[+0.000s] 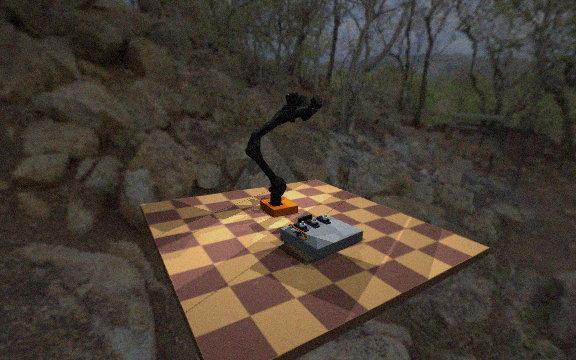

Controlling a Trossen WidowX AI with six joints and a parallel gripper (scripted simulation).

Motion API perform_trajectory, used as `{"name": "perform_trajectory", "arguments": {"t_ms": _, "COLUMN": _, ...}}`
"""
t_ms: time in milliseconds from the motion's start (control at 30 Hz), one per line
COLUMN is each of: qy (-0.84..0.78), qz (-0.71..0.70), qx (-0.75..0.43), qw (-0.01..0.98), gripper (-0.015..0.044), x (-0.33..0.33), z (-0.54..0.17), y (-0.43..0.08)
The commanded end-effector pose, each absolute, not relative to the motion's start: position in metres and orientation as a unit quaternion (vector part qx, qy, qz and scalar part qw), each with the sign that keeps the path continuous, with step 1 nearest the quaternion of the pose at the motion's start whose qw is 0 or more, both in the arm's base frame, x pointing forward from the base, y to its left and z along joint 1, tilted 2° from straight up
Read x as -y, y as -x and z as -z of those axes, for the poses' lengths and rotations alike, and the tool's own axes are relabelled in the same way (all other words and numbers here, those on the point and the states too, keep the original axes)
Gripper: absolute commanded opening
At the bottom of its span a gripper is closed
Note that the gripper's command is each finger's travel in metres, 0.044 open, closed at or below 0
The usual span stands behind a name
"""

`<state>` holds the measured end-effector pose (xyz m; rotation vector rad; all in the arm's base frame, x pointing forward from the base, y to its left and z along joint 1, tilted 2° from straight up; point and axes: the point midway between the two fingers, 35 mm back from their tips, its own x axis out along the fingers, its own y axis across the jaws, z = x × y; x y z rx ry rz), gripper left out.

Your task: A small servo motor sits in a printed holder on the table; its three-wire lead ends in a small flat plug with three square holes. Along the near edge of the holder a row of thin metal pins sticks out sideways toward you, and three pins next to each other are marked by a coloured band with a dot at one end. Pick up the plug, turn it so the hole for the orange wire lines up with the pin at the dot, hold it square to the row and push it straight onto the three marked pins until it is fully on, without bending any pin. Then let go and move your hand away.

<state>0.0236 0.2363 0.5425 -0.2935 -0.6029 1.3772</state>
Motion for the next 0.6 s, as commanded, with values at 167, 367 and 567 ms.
{"name": "perform_trajectory", "arguments": {"t_ms": 167, "qy": 0.134, "qz": -0.616, "qx": 0.268, "qw": 0.729, "gripper": 0.0242, "x": -0.238, "z": -0.540, "y": -0.029}}
{"name": "perform_trajectory", "arguments": {"t_ms": 367, "qy": 0.135, "qz": -0.597, "qx": 0.253, "qw": 0.749, "gripper": 0.0115, "x": -0.241, "z": -0.532, "y": -0.046}}
{"name": "perform_trajectory", "arguments": {"t_ms": 567, "qy": 0.136, "qz": -0.571, "qx": 0.235, "qw": 0.775, "gripper": 0.0115, "x": -0.243, "z": -0.523, "y": -0.067}}
